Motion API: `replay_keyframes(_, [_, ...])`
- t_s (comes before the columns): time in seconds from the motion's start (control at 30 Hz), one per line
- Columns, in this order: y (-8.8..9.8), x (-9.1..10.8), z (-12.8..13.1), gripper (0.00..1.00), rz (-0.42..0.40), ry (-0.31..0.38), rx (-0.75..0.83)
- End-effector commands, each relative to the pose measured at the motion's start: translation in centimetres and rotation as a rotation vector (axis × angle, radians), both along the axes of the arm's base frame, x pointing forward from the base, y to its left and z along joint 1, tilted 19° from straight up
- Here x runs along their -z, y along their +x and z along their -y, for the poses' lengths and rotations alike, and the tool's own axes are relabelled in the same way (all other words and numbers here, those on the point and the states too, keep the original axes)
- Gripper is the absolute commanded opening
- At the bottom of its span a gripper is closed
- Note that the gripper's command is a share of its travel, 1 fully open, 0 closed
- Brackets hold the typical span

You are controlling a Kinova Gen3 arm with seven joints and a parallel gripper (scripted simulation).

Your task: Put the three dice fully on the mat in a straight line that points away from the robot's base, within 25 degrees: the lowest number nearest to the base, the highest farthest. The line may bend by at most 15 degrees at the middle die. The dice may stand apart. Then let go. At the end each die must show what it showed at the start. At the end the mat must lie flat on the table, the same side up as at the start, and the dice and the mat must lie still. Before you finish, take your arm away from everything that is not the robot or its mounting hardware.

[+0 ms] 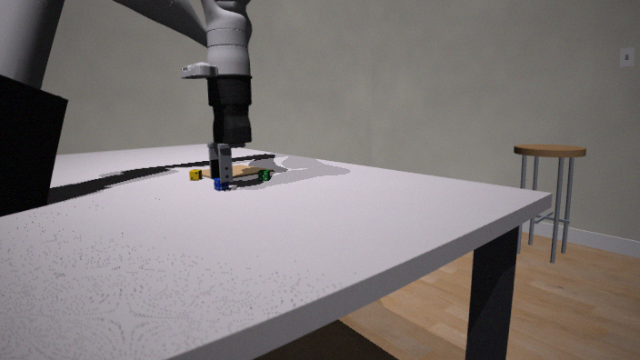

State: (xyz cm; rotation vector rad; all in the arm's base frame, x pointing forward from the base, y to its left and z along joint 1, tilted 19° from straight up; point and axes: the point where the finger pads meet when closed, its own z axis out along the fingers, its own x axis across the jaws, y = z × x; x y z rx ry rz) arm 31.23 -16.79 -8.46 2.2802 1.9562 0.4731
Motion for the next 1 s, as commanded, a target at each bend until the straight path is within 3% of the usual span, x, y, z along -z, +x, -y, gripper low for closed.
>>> replay_keyframes(0.0, [0.0,0.2,0.0,0.70,-0.003,0.000,-0.002])
replay_keyframes(0.33, [0.3,1.4,-0.2,0.70,-0.003,0.000,-0.002])
replay_keyframes(0.97, [0.4,1.5,-0.2,0.70,-0.003,0.000,-0.002])
